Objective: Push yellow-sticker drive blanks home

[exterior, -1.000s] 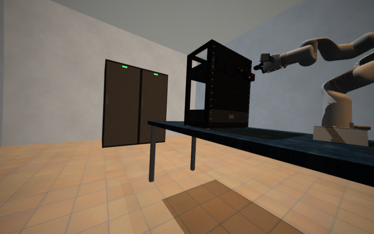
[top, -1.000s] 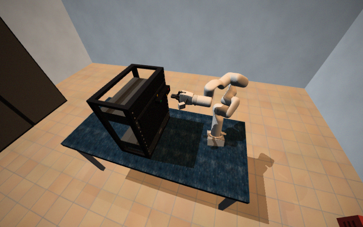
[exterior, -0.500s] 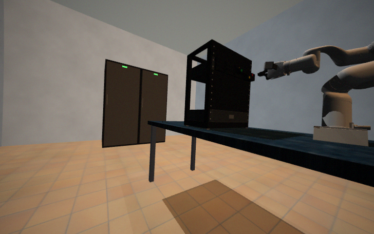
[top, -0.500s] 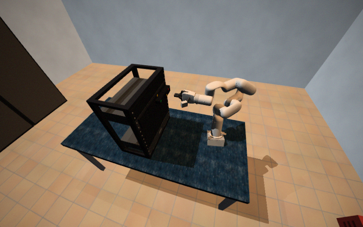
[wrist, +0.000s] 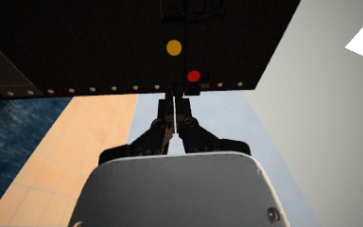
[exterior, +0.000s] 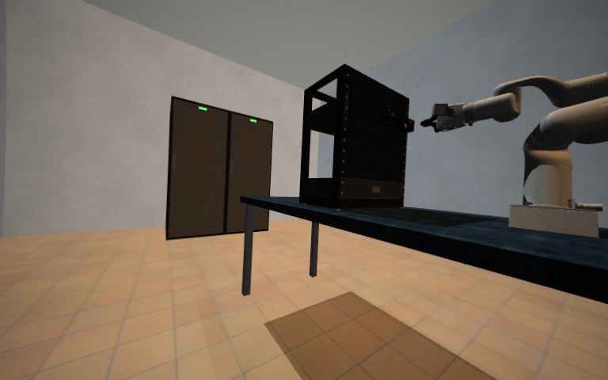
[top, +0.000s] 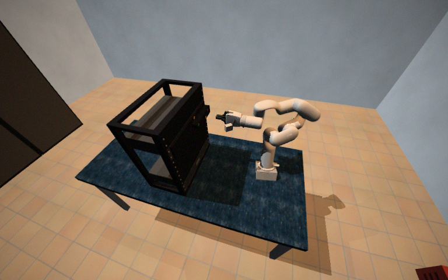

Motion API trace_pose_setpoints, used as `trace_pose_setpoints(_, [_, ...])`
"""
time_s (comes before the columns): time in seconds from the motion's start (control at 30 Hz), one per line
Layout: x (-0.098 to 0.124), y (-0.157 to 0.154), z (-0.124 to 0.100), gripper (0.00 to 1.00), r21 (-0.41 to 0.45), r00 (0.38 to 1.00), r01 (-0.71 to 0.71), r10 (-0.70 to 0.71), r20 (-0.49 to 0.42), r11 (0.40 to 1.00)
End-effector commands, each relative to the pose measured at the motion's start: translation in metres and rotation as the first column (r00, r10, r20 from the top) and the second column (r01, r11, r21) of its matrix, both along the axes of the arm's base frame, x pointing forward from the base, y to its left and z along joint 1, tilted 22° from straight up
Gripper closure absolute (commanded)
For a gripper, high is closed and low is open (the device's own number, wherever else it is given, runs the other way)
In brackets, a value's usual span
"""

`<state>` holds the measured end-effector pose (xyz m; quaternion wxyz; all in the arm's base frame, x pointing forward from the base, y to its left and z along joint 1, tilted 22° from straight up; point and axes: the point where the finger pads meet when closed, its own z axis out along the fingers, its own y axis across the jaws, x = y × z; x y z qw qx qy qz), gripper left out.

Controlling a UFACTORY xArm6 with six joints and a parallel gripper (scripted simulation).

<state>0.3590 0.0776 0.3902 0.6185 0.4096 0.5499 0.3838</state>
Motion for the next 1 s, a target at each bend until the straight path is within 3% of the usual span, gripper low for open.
trace_pose_setpoints(0.0, [0.010,-0.001,0.002,1.00,0.001,1.000,-0.003,0.003,0.003,1.000])
trace_pose_setpoints(0.27, [0.050,-0.004,0.005,1.00,0.001,1.000,-0.003,0.003,0.003,1.000])
trace_pose_setpoints(0.97, [0.056,-0.005,0.005,1.00,0.001,1.000,-0.003,0.003,0.003,1.000])
